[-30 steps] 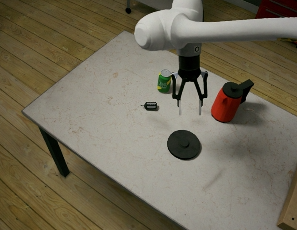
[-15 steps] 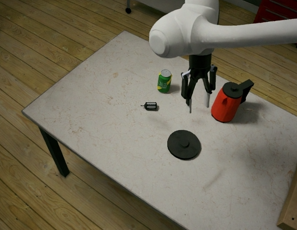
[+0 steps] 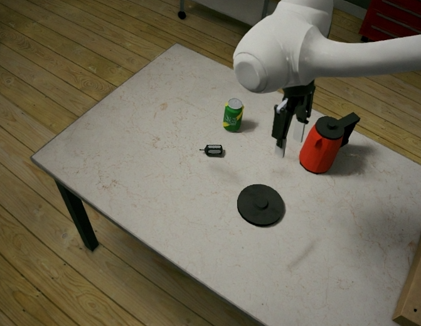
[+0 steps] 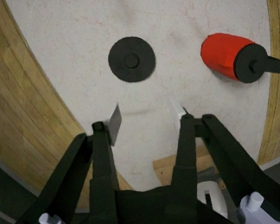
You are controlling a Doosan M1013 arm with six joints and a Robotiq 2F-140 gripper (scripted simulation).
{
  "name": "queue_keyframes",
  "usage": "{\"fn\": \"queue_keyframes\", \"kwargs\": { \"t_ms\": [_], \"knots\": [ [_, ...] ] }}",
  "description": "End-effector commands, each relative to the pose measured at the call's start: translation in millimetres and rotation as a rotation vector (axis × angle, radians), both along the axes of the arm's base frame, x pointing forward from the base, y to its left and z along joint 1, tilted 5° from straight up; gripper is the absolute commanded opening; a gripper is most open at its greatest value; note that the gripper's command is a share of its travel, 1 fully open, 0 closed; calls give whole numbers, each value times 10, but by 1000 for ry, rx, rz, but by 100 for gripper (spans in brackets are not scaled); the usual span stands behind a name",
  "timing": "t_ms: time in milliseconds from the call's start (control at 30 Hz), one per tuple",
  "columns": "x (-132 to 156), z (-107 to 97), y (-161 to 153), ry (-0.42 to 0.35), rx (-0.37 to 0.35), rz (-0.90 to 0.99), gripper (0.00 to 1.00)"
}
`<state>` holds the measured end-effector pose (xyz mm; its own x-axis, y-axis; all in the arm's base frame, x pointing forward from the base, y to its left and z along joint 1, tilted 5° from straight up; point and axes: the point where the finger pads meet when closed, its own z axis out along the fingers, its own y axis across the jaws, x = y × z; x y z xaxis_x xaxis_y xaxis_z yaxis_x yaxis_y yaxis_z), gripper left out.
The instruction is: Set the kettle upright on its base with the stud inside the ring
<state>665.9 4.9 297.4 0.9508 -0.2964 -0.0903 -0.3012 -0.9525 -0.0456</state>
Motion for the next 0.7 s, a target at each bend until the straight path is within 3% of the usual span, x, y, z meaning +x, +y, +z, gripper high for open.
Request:
{"fn": "queue_keyframes", "kwargs": {
  "t_ms": [0,667],
  "knots": [
    [-31,57,-9,-21,-9,63,52],
    [-141,220,-43,-75,-52,270,52]
  ]
}}
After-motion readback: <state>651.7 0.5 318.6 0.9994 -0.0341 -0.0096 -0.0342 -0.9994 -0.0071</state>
